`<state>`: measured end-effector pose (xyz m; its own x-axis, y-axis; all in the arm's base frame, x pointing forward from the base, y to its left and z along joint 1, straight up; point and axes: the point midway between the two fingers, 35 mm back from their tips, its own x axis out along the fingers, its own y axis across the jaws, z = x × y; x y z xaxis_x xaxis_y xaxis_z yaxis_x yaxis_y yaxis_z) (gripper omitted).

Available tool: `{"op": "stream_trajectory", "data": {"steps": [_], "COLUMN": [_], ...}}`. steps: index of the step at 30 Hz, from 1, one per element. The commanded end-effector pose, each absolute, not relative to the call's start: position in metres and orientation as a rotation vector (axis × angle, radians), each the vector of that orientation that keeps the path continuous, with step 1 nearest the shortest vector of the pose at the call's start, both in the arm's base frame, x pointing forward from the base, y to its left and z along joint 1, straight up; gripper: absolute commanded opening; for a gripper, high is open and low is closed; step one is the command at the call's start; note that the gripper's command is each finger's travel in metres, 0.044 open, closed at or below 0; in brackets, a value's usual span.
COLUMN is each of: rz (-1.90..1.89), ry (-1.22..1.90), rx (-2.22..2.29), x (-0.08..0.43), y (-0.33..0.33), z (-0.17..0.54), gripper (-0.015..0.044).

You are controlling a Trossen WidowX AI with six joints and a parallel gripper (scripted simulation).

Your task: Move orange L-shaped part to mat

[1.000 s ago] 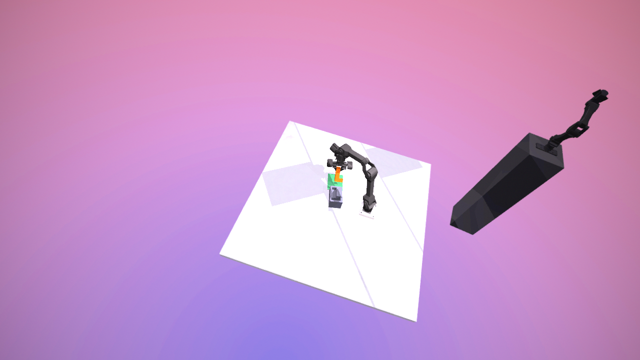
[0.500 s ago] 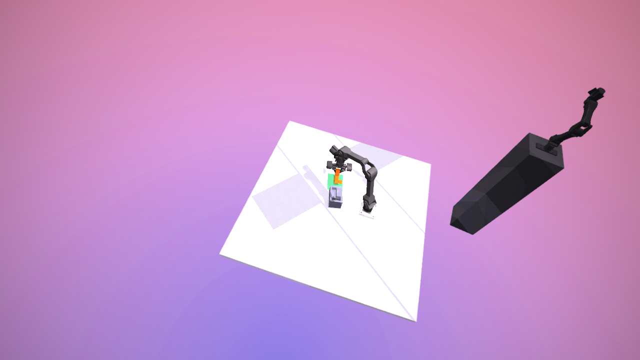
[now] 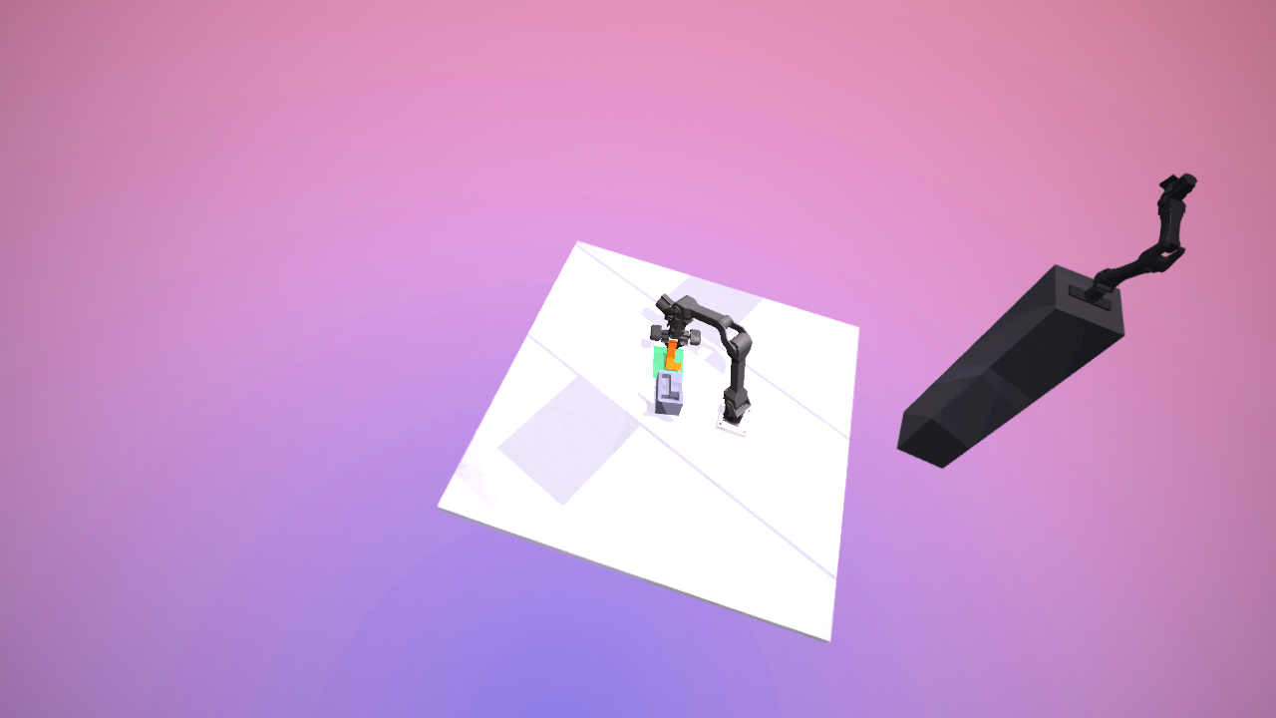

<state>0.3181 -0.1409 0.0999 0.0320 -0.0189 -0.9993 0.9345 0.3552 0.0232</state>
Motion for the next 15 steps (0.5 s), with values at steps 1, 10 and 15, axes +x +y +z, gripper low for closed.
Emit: {"op": "stream_trajectory", "data": {"steps": [1, 10, 15], "rz": [-0.925, -0.925, -0.931], "ry": [1.325, 1.325, 1.323], "rx": [0.934, 0.934, 0.935], "x": [0.3182, 0.3181, 0.3178], "y": [-0.1405, -0.1405, -0.1408], "z": [0.0938, 0.0928, 0.0931], "gripper": [0.0, 0.0, 0.0053]}}
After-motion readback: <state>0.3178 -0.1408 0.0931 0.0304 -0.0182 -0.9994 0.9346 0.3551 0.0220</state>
